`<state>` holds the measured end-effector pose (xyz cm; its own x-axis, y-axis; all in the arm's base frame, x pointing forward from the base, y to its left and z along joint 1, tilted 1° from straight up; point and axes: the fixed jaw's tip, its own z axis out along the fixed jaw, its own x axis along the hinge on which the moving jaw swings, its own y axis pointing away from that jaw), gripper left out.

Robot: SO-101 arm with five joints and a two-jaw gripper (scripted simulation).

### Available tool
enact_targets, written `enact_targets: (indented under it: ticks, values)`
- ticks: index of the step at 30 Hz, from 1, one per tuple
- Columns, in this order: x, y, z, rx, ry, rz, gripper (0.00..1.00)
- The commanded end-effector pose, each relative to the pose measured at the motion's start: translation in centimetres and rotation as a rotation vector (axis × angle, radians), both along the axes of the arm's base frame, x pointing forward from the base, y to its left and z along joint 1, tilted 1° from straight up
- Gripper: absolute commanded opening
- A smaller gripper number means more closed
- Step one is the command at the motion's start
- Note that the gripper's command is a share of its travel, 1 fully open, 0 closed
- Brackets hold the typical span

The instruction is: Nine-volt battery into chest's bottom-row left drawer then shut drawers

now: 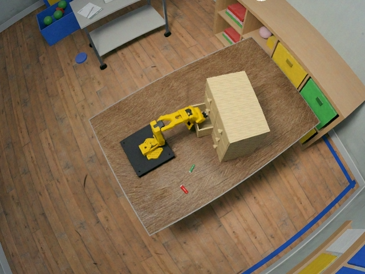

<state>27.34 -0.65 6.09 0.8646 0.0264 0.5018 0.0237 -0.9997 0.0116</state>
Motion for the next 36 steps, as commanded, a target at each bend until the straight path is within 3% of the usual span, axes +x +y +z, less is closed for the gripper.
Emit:
enact_targets:
  ticks: [1,23,36]
  values:
    - [-0.20,0.07,-0.50,0.004,0.011,-0.002,0.00]
    - [-0.27,0.08,-0.71,0.004,0.011,-0.002,0.00]
    - [-0.27,0.08,-0.71,0.004,0.011,-0.002,0.15]
